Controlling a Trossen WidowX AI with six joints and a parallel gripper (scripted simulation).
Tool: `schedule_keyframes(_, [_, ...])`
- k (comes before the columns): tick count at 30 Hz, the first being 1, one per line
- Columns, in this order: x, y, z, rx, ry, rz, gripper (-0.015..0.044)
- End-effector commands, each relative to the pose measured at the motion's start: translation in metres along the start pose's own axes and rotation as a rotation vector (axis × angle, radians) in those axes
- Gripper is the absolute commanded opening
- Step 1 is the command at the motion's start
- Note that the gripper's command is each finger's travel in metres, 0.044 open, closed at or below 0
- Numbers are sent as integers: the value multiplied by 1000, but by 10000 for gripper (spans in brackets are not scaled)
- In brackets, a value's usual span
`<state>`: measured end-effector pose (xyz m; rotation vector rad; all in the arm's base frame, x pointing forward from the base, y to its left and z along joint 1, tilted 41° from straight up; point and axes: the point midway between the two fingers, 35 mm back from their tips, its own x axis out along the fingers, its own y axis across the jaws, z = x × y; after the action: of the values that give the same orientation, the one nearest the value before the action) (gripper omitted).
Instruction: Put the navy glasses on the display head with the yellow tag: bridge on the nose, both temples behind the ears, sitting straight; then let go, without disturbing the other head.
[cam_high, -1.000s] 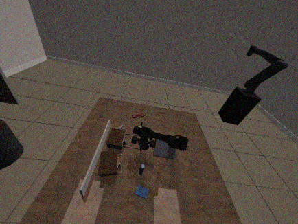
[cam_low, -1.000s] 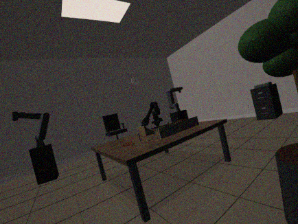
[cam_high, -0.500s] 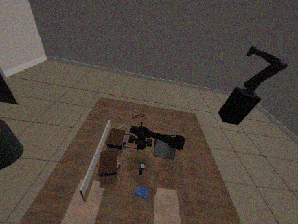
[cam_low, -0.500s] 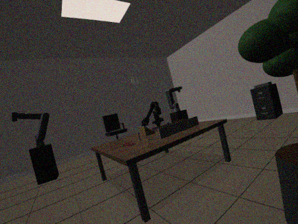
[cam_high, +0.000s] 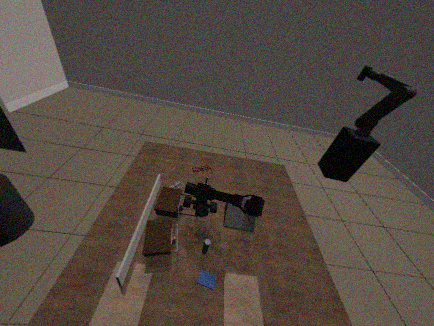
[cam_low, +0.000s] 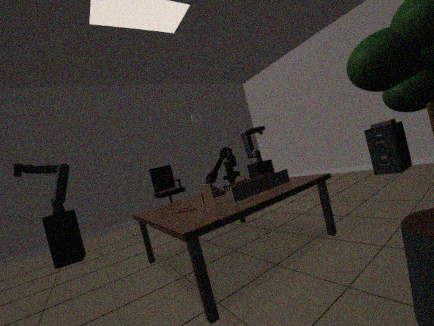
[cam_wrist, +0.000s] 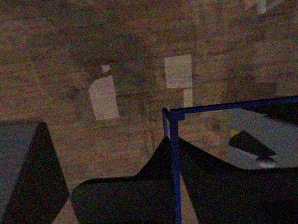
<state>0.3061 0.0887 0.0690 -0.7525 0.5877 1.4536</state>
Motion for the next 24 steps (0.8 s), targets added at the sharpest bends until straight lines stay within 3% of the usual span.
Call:
schedule_keyframes(1, [0,-6,0,5,2,-1,0])
schedule_keyframes(24, [3,-42,0,3,2,-3,0])
